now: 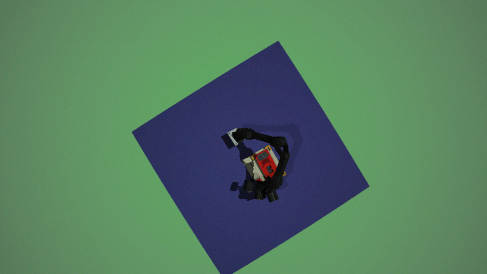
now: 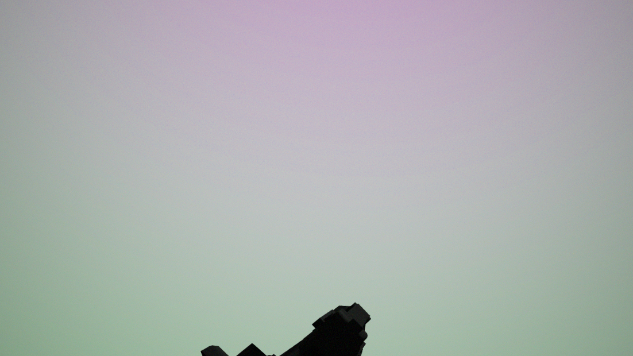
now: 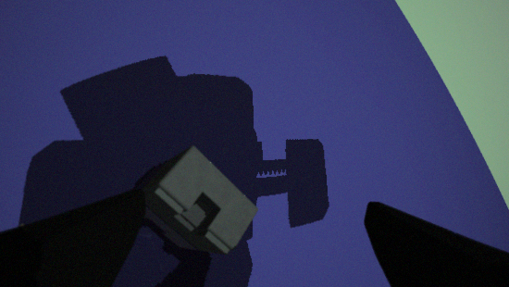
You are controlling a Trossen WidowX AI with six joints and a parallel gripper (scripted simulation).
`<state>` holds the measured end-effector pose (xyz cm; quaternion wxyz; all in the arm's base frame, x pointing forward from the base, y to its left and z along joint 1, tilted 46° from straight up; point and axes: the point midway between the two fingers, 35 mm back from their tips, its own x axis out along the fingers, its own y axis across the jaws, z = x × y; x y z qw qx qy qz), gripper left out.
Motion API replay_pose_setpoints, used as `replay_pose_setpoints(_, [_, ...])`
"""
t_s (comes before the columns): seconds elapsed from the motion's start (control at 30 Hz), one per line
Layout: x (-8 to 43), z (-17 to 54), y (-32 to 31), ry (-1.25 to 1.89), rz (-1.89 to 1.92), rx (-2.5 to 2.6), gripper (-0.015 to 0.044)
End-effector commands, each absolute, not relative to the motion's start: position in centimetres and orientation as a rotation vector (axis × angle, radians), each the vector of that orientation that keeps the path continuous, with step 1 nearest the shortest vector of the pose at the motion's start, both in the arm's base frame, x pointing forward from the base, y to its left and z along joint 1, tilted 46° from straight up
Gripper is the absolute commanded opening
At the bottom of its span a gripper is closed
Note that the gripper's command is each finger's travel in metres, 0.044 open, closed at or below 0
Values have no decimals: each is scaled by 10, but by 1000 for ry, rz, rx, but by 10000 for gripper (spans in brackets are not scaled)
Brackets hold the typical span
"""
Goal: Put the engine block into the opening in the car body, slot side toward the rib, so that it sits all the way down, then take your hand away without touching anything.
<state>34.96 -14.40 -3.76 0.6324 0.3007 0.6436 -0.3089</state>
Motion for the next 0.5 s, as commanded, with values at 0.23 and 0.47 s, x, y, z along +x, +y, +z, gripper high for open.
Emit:
replay_pose_setpoints(0.23, [350,-39,-149,1591,-349,503,440])
replay_pose_setpoints(0.47, [349,-40,-151,1626,-108,384,440])
